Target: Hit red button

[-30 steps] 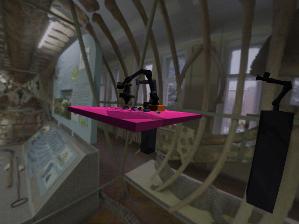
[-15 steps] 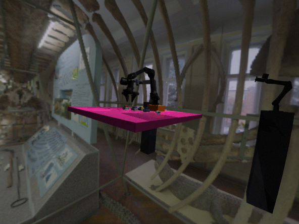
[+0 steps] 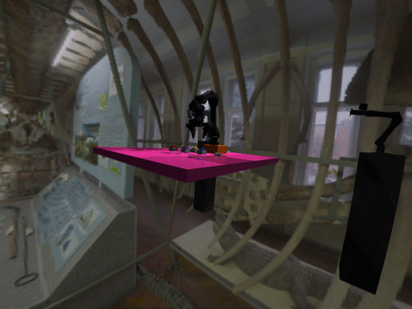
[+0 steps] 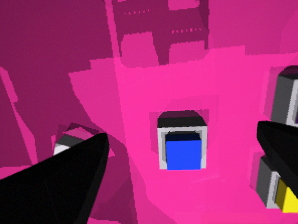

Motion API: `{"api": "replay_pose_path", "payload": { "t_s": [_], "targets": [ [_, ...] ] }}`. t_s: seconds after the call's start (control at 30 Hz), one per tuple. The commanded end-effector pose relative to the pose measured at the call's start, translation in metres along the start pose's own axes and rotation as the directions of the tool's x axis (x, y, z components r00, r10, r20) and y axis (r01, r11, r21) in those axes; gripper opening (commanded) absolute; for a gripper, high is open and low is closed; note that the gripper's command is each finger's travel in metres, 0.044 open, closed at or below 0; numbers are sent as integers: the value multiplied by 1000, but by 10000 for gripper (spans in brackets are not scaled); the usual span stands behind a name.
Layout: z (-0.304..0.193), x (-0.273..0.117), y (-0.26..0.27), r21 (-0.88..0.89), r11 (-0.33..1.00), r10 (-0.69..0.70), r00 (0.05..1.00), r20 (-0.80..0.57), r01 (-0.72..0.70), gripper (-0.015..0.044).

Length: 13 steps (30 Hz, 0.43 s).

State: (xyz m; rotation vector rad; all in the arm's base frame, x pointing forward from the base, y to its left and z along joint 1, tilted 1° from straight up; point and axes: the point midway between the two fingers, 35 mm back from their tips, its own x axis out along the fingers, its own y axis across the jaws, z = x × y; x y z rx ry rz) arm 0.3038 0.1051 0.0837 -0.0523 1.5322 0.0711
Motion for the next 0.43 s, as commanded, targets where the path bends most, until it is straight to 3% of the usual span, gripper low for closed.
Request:
{"api": "replay_pose_path", "payload": {
  "t_s": [0.0,0.23,0.4],
  "targets": [
    [-13,-8,37,12,1000,-3,1000,2,2,400],
    [-53,-20,101,34,999,-3,1000,1,3,400],
    [-63,-22,112,38,999,-3,1000,1,3,400]
  ]
}}
